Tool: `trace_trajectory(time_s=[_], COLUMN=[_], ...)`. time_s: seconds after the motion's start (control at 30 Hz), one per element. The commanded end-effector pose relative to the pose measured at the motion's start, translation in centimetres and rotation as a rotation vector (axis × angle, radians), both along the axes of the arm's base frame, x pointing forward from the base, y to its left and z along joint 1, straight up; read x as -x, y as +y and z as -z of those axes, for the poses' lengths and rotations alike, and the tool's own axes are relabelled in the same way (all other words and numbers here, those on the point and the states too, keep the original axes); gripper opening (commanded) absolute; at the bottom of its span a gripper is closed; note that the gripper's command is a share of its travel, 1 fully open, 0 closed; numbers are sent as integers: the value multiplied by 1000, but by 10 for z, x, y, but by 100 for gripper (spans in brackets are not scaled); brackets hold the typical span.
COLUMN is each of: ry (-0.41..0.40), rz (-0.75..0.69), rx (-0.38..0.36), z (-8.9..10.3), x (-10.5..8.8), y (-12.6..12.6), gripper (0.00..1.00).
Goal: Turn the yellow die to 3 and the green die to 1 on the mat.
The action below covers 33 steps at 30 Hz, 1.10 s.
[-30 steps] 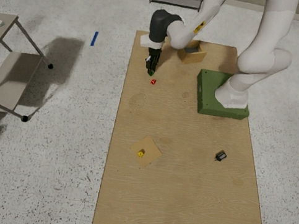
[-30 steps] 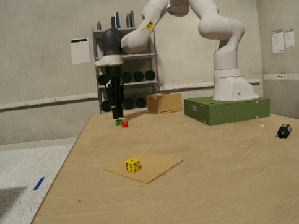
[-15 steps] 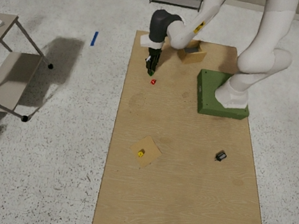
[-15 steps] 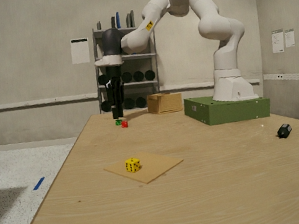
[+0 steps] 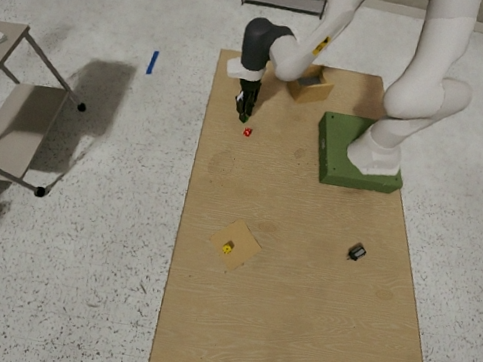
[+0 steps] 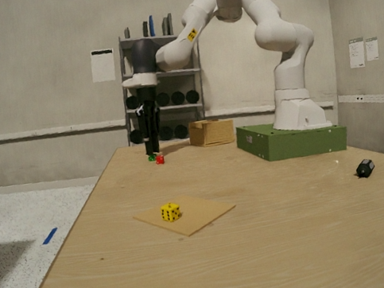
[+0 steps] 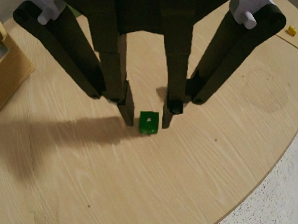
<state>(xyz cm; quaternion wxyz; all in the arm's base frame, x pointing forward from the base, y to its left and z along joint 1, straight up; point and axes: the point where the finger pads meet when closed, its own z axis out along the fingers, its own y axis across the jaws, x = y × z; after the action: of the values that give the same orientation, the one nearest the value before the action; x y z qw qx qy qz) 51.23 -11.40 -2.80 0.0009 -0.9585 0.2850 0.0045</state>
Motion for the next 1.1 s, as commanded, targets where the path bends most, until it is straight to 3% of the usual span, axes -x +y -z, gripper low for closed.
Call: trace_trajectory(time_s=[0.0,0.4,1.07], ry=[-5,-5,-5], rz=[6,6,6], rx=[1,1,1], z=[4,22,24], x=[-2,-2,-2], y=[0,0,0], gripper=[32,32,32])
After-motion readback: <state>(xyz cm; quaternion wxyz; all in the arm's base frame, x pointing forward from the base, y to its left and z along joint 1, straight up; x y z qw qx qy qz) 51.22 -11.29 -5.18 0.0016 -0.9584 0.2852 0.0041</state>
